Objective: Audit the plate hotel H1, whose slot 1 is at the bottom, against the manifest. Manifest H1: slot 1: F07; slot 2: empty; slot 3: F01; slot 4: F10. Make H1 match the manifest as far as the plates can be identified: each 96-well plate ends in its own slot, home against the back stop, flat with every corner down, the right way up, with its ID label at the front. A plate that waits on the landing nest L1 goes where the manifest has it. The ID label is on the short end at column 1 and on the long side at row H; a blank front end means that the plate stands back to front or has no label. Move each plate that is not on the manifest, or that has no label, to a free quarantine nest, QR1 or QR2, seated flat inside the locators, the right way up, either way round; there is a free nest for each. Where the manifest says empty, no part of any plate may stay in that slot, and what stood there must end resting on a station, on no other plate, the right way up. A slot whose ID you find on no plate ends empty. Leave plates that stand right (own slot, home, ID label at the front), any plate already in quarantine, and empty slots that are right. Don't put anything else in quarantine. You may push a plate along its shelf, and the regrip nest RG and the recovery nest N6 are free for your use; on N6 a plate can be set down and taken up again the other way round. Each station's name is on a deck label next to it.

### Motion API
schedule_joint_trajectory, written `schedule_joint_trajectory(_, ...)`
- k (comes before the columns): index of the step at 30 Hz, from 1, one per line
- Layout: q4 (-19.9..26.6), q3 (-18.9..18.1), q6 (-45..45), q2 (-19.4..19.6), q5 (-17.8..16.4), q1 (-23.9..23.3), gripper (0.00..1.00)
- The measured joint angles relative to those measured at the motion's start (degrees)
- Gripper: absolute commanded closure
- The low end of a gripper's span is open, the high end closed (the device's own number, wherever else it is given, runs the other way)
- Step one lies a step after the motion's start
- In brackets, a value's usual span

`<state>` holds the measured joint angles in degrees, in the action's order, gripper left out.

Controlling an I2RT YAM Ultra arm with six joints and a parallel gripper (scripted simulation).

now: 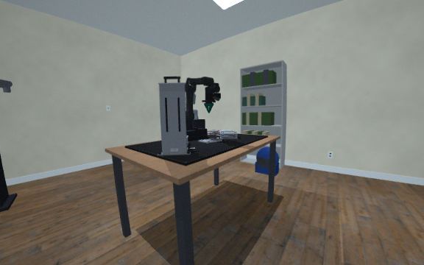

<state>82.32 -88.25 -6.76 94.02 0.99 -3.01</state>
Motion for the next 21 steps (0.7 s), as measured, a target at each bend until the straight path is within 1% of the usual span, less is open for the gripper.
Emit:
schedule_joint_trajectory(3,-0.17,-0.07,-1.66,0.2,0.02,-2.14,1.0)
schedule_joint_trajectory(5,-0.96,1.01,-2.4,-0.33,0.15,-3.41,1.0)
schedule_joint_trajectory(10,-3.65,5.05,-3.43,-3.65,0.57,-6.25,1.0)
schedule_joint_trajectory(12,-4.31,5.75,-3.63,-4.76,0.83,-7.06,1.0)
schedule_joint_trajectory(14,-5.75,6.56,-3.82,-5.73,0.85,-7.5,1.0)
schedule_joint_trajectory(21,-11.04,11.93,-4.48,-9.9,1.09,-11.67,1.0)
